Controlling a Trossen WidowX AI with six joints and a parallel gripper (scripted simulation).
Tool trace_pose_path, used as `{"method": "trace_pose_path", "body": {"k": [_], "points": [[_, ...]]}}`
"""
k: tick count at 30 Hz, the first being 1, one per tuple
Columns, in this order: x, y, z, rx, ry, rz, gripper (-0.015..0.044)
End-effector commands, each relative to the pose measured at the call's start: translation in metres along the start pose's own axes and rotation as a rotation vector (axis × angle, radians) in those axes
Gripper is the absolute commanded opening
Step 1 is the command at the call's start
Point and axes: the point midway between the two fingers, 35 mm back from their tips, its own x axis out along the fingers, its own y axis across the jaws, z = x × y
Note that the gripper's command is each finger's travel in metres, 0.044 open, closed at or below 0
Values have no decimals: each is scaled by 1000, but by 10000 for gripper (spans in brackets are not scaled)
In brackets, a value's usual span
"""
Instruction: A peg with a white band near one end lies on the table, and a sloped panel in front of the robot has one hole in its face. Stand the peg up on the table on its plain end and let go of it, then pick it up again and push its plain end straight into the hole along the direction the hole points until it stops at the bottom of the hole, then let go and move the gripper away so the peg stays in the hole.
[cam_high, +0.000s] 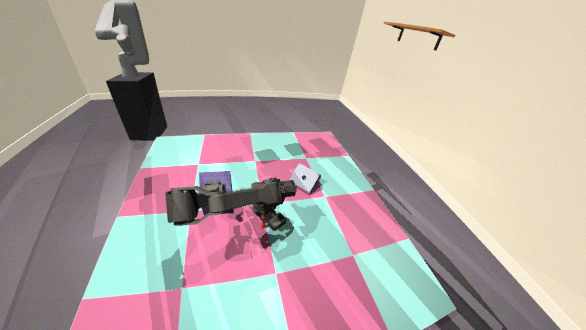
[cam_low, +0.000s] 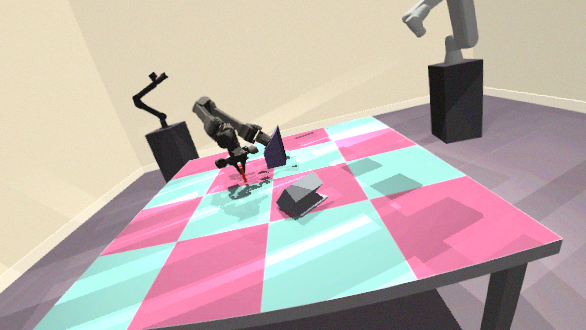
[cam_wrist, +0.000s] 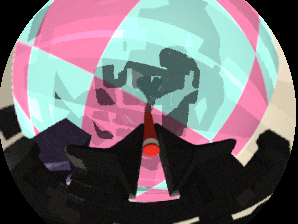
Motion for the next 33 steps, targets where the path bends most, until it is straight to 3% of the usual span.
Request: {"method": "trace_pose_path", "body": {"k": [1,19,33], "points": [[-12,0,3,5,-9,4,0],[-67,1,5,1,-2,-4,0],[-66,8,26,-31,-63,18,0]]}}
